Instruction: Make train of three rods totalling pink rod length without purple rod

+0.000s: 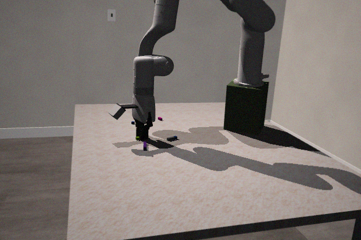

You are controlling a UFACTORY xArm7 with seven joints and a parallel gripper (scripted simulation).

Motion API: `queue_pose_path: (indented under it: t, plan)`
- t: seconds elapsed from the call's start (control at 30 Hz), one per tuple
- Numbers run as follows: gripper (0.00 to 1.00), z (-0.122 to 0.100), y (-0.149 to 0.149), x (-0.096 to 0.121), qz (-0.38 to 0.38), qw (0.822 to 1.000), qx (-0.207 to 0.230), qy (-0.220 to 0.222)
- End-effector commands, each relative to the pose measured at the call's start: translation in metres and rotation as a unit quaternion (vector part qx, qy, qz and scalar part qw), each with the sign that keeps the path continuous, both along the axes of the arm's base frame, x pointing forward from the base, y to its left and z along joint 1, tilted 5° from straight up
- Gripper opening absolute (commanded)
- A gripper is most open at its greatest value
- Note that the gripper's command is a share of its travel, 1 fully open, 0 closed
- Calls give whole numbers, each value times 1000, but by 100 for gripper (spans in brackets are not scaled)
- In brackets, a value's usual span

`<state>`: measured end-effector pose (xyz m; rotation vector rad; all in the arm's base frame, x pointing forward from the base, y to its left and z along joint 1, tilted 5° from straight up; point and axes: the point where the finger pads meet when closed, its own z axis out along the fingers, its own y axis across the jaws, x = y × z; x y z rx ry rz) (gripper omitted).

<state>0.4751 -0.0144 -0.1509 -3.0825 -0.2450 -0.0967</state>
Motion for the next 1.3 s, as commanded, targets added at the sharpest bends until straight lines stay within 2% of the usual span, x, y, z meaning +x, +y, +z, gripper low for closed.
queue_pose_path:
  t: [0.0, 0.93, 0.97, 1.27]
  plan:
    - [24, 1, 0, 2, 0, 1000, 0, -2]
    - [24, 1, 0, 2, 0, 1000, 0, -2]
    - [4, 1, 0, 2, 0, 1000, 0, -2]
    - [4, 1, 0, 2, 0, 1000, 0, -2]
